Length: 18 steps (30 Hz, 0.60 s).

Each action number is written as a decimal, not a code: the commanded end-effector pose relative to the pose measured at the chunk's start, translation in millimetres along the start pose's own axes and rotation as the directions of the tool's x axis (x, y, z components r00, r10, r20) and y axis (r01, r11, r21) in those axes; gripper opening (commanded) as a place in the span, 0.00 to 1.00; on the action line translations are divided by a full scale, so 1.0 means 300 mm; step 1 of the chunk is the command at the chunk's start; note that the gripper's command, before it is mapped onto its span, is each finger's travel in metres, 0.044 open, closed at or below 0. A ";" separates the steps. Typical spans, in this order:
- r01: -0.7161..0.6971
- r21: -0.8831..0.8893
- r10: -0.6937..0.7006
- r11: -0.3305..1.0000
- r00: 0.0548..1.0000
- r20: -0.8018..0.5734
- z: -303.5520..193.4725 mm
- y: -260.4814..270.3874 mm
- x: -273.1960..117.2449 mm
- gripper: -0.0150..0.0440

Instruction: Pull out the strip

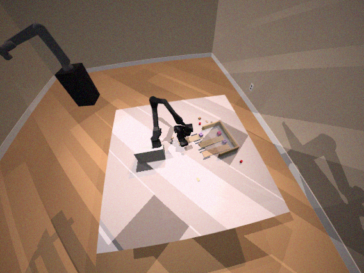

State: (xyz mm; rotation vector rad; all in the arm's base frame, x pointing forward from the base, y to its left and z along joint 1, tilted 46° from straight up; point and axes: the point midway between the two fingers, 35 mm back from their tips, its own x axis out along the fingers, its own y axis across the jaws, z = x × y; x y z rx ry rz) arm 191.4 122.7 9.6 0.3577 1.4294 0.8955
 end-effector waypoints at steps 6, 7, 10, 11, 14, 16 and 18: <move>0.000 0.010 0.000 1.000 0.999 -0.032 0.008 -0.002 -0.139 0.25; 0.000 0.010 0.000 1.000 0.999 -0.032 0.008 -0.002 -0.139 0.25; -0.003 -0.072 0.000 0.997 0.999 -0.032 0.041 -0.003 -0.130 0.34; -0.004 -0.115 0.000 0.993 0.999 -0.032 0.062 -0.003 -0.132 0.39; -0.005 -0.152 0.000 0.988 1.000 -0.031 0.096 -0.003 -0.135 0.52; -0.005 -0.154 0.000 0.988 1.000 -0.031 0.121 -0.004 -0.137 0.61; -0.005 -0.154 0.000 0.988 1.000 -0.031 0.146 -0.004 -0.139 0.70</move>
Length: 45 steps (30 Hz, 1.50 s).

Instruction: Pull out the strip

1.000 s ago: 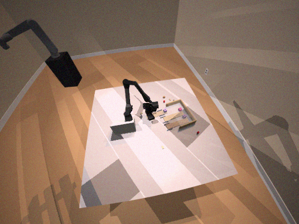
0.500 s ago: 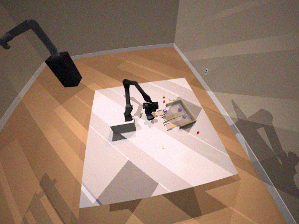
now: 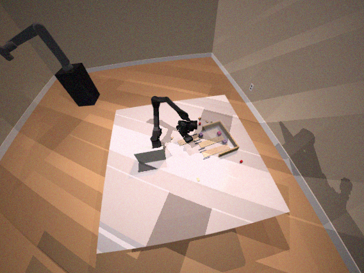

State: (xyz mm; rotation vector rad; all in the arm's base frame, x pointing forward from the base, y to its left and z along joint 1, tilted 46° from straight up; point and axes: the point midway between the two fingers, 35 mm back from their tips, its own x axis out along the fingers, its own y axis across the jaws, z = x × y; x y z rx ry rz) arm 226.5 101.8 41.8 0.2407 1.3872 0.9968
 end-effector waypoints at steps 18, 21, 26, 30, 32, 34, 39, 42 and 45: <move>-0.003 -0.019 0.003 1.000 1.000 0.002 0.254 -0.036 -0.036 1.00; -0.003 -0.019 0.003 1.000 1.000 0.003 0.291 -0.040 -0.041 1.00; -0.002 -0.020 0.002 1.000 1.000 0.003 0.352 -0.048 -0.050 1.00; -0.002 -0.021 0.002 1.000 1.000 0.004 0.401 -0.053 -0.057 1.00; -0.002 -0.021 0.002 1.000 1.000 0.004 0.426 -0.055 -0.061 1.00; -0.002 -0.021 0.002 1.000 1.000 0.004 0.451 -0.057 -0.064 1.00; -0.002 -0.022 0.002 1.000 1.000 0.005 0.514 -0.061 -0.070 1.00; -0.002 -0.022 0.002 1.000 1.000 0.005 0.539 -0.061 -0.071 1.00; -0.002 -0.022 0.002 1.000 1.000 0.005 0.540 -0.061 -0.064 0.87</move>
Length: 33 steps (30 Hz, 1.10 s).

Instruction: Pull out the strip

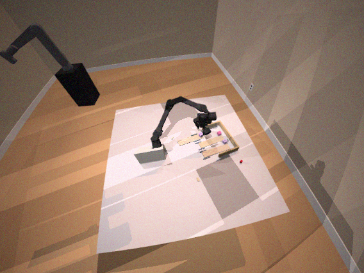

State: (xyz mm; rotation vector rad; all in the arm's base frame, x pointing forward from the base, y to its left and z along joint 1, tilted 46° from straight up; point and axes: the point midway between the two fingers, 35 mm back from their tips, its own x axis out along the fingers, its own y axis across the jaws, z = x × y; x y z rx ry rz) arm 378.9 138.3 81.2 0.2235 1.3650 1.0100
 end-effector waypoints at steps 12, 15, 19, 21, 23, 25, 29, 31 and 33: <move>-0.004 0.004 0.004 1.000 1.000 -0.004 0.012 0.001 0.075 0.68; -0.004 0.004 0.004 1.000 1.000 -0.004 0.013 0.001 0.092 0.68; -0.005 0.004 0.005 1.000 1.000 -0.004 0.012 0.002 0.113 0.68; -0.005 0.004 0.005 1.000 1.000 -0.003 0.012 0.002 0.124 0.68; -0.005 0.004 0.005 1.000 1.000 -0.003 0.012 0.003 0.135 0.68; -0.005 0.004 0.005 1.000 1.000 -0.003 0.012 0.003 0.146 0.68; -0.006 0.004 0.006 1.000 1.000 -0.003 0.011 0.005 0.167 0.68; -0.006 0.004 0.006 1.000 1.000 -0.003 0.010 0.005 0.178 0.68; -0.007 0.004 0.007 1.000 1.000 -0.003 0.010 0.006 0.185 0.68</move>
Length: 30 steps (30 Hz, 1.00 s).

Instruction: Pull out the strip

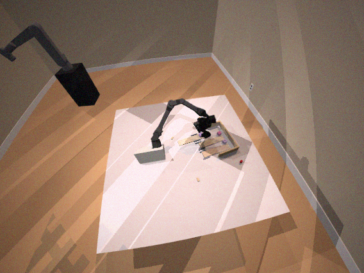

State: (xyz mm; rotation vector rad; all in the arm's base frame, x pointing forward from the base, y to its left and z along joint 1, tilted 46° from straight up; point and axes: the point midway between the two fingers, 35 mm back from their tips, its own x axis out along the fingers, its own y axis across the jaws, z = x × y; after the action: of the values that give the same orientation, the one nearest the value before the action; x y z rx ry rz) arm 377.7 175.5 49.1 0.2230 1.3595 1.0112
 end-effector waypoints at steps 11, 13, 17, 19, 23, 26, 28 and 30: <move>-0.002 0.001 0.002 1.000 1.000 -0.004 -0.004 0.003 0.016 0.54; -0.002 0.001 0.002 1.000 1.000 -0.004 -0.004 0.003 0.016 0.49; -0.002 0.001 0.002 1.000 1.000 -0.004 -0.004 0.003 0.016 0.44; -0.002 0.001 0.002 1.000 1.000 -0.004 -0.004 0.003 0.016 0.42; -0.002 0.001 0.002 1.000 1.000 -0.004 -0.013 0.003 0.008 0.25; -0.001 0.003 0.001 1.000 1.000 -0.006 -0.055 0.003 -0.027 0.25; -0.001 0.004 0.001 1.000 1.000 -0.007 -0.086 0.005 -0.050 0.25; -0.002 0.006 0.002 1.000 1.000 -0.008 -0.117 0.007 -0.072 0.25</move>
State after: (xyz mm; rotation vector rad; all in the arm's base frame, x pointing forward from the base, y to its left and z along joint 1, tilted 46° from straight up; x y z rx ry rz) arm 361.1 158.9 54.6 0.2230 1.3593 1.0127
